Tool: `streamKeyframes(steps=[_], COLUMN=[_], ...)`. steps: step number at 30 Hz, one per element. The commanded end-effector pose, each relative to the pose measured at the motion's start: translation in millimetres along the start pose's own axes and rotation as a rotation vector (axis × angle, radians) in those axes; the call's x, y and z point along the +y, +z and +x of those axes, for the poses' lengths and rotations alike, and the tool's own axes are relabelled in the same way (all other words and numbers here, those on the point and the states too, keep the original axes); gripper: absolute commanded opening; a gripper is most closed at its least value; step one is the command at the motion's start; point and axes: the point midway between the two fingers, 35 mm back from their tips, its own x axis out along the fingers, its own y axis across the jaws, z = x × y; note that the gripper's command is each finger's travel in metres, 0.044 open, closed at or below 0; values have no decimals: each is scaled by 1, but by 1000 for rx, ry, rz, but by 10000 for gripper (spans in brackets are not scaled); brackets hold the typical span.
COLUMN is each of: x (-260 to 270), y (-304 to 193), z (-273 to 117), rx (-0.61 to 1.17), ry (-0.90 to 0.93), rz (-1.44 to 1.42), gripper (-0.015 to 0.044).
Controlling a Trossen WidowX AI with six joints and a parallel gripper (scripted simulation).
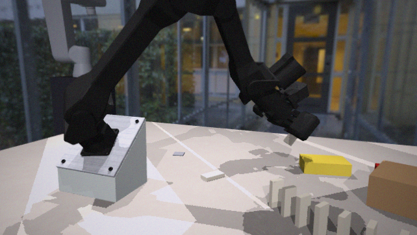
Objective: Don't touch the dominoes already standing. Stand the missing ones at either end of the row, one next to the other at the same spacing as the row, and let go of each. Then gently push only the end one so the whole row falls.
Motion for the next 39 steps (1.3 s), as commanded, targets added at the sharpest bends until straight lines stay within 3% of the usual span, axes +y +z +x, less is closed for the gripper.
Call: streamKeyframes(steps=[1, 39], x=[-2, -15], y=[3, -16], z=[-8, -104], rx=[-61, -528], ry=[-2, -119], rz=[-14, -157], gripper=[107, 107])
